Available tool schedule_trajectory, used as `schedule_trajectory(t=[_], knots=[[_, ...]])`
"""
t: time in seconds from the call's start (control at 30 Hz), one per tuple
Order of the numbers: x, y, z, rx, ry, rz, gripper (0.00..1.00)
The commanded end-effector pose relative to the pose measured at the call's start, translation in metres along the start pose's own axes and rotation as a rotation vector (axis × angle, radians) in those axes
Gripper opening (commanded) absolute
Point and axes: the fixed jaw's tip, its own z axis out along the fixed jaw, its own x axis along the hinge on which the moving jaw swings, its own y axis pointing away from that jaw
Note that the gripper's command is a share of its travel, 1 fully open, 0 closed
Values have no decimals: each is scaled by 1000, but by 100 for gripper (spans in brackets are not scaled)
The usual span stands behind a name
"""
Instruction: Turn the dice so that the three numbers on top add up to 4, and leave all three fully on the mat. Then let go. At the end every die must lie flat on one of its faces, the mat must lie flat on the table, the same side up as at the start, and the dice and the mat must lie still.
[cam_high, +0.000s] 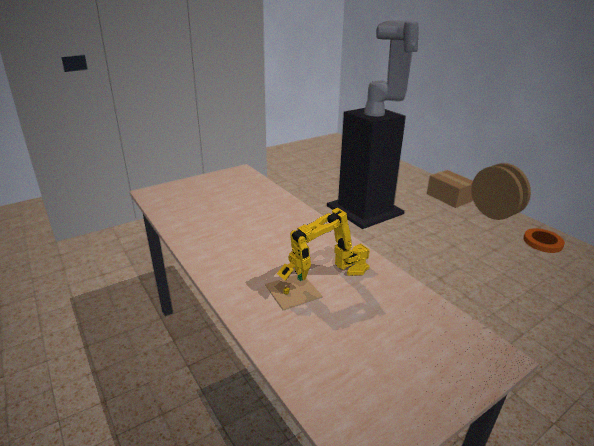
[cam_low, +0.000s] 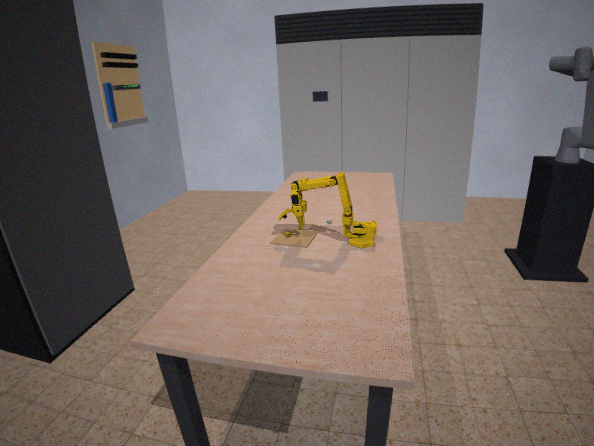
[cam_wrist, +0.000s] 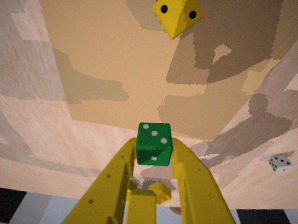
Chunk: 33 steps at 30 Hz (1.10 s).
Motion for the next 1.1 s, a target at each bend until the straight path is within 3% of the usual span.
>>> schedule_trajectory(t=[0.0, 0.47, 0.5, 1.07], knots=[[-4, -1, -9, 3, -62, -3, 0], [-4, -1, -9, 3, -62, -3, 0], [-8, -4, -14, 9, -158, 23, 0], [-8, -4, -14, 9, -158, 23, 0]])
